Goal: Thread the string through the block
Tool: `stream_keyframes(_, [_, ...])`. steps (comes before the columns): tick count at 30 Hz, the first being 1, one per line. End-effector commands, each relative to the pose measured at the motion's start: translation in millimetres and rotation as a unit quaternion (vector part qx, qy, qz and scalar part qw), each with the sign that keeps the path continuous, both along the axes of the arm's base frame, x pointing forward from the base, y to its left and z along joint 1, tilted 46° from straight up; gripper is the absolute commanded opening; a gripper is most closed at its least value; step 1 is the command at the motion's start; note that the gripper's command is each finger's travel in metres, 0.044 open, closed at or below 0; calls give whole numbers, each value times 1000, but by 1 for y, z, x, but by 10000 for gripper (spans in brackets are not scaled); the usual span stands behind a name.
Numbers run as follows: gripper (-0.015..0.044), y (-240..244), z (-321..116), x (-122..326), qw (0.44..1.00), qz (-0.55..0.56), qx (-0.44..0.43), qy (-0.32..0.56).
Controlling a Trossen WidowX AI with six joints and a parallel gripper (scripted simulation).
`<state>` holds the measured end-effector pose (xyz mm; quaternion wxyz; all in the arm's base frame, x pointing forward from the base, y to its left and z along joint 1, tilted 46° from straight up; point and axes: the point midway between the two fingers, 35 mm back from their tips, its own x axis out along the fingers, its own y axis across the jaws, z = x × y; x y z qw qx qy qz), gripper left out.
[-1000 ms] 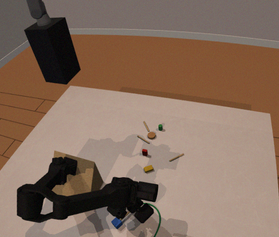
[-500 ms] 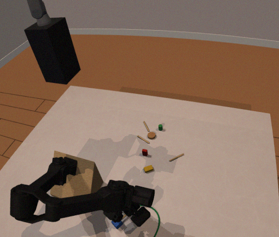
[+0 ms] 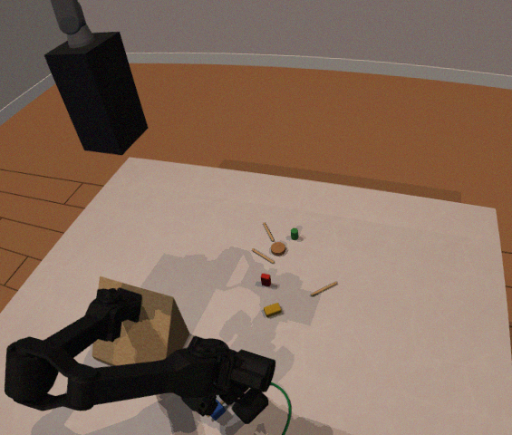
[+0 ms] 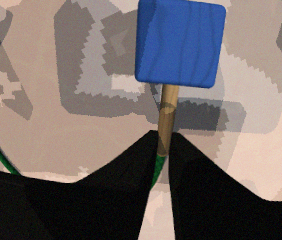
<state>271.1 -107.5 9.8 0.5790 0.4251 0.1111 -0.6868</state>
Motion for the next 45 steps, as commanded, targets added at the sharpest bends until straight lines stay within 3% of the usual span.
stream_keyframes(1, [0,-4,5,-4,1000,2,0,0])
stream_keyframes(14, [0,-14,15,-11,1000,2,0,0])
stream_keyframes(19, [123,-13,12,-9,1000,0,-2,0])
stream_keyframes(24, [123,-5,19,-8,1000,0,0,0])
stream_keyframes(29, [123,43,66,-10,1000,0,0,0])
stream_keyframes(38, [123,45,68,-11,1000,0,0,0])
stream_keyframes(41, [123,41,64,-10,999,27,-3,26])
stream_keyframes(45, [123,37,69,-13,976,155,-9,153])
